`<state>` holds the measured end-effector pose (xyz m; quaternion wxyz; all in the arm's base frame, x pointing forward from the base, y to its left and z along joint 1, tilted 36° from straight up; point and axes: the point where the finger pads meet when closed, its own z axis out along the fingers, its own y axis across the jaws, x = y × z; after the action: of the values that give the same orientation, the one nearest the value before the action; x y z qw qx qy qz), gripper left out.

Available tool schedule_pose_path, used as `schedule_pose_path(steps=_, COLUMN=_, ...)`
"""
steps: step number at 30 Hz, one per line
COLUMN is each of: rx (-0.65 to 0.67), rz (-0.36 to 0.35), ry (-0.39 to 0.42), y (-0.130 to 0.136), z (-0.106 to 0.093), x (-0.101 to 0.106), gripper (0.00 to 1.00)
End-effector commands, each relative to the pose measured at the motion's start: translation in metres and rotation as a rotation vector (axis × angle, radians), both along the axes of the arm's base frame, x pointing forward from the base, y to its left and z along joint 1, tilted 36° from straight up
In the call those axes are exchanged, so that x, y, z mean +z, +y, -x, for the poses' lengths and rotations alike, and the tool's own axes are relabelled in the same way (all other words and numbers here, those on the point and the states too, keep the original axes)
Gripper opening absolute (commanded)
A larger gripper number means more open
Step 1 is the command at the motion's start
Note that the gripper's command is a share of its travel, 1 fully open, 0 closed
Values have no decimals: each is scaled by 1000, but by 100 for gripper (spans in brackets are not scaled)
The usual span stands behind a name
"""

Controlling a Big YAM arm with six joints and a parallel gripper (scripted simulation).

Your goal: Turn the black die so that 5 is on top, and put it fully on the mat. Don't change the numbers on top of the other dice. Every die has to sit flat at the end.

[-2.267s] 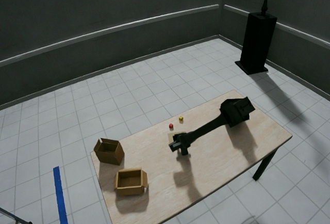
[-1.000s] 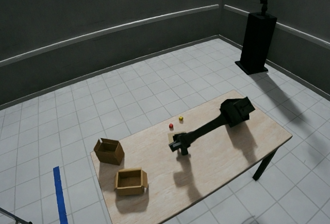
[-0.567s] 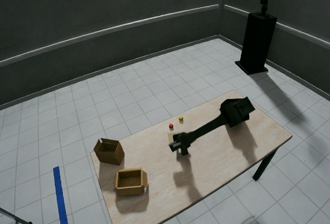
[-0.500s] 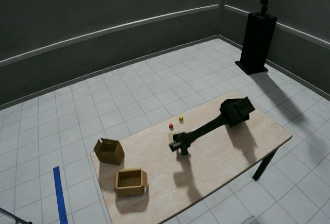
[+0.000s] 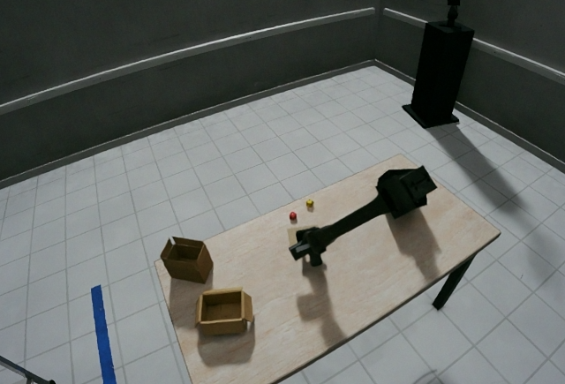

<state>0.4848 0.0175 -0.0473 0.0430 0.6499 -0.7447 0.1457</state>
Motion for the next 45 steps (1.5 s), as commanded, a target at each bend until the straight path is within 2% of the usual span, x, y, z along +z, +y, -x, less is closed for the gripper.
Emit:
schedule_pose_path(steps=1, rx=-2, rz=-1, ry=-31, y=5, z=-14, x=1, gripper=39)
schedule_pose_path(steps=25, rx=-2, rz=-1, ry=-31, y=5, z=-14, x=1, gripper=39)
schedule_pose_path(steps=27, rx=-1, rz=-3, ry=-42, y=7, z=-16, x=7, gripper=39)
schedule_pose_path(steps=29, rx=2, rz=-5, ry=-53, y=10, z=-17, x=21, gripper=39)
schedule_pose_path(steps=35, rx=0, rz=-4, ry=-48, y=14, z=-13, x=38, gripper=39)
schedule_pose_path(steps=37, rx=0, rz=-4, ry=-48, y=14, z=-13, x=38, gripper=39)
schedule_pose_path(steps=38, rx=-16, rz=-4, ry=-48, y=6, z=-13, x=42, gripper=39)
schedule_pose_path(steps=40, rx=2, rz=-5, ry=-49, y=18, z=-11, x=50, gripper=39)
schedule_pose_path(steps=45, rx=2, rz=-6, ry=-50, y=22, z=-9, x=64, gripper=39)
